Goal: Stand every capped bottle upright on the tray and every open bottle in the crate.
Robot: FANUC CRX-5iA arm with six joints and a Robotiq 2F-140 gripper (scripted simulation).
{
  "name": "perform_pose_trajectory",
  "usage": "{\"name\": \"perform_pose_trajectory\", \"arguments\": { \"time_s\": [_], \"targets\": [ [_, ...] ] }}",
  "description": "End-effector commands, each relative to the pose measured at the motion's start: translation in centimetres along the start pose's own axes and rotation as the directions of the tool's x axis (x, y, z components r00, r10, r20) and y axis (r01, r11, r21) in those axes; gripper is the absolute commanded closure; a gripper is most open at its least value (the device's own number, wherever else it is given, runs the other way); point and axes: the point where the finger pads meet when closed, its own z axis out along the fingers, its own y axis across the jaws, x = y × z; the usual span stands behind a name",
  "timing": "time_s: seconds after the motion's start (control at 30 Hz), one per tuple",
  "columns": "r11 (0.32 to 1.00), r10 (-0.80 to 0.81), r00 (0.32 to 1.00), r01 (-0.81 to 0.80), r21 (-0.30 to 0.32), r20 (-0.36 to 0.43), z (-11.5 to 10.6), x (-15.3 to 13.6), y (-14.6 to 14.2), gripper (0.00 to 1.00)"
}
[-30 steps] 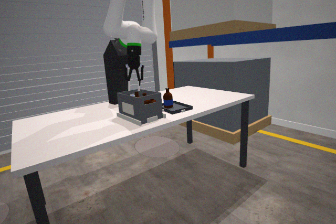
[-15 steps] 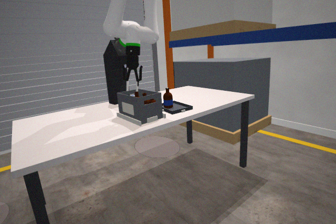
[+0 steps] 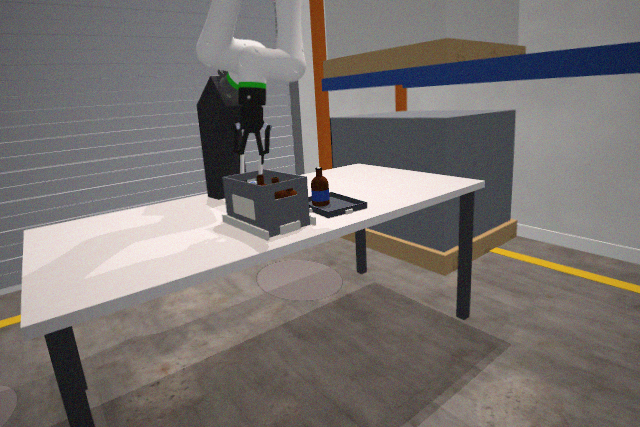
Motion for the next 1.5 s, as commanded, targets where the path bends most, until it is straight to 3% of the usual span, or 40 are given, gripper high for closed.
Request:
{"name": "perform_pose_trajectory", "arguments": {
  "time_s": [0.0, 0.23, 0.27, 0.73, 0.83, 0.97, 1.47],
  "targets": [
    [0.998, -0.004, 0.999, 0.002, 0.058, 0.044, -0.02, 0.09, 0.18, 0.62],
    [0.996, -0.008, 0.997, 0.001, 0.091, 0.072, -0.03, 0.12, 0.25, 0.62],
    [1.0, -0.002, 1.0, 0.001, 0.014, 0.027, -0.03, 0.08, 0.02, 0.62],
    [0.996, -0.008, 0.997, 0.001, 0.091, 0.072, -0.05, 0.06, 0.3, 0.62],
    [0.998, -0.006, 0.998, 0.002, 0.063, 0.06, -0.06, 0.1, 0.1, 0.62],
    [0.996, -0.008, 0.997, 0.001, 0.091, 0.072, -0.06, -0.03, 0.32, 0.62],
    [0.996, -0.008, 0.997, 0.001, 0.09, 0.072, 0.49, -0.07, 0.2, 0.62]
  ]
}}
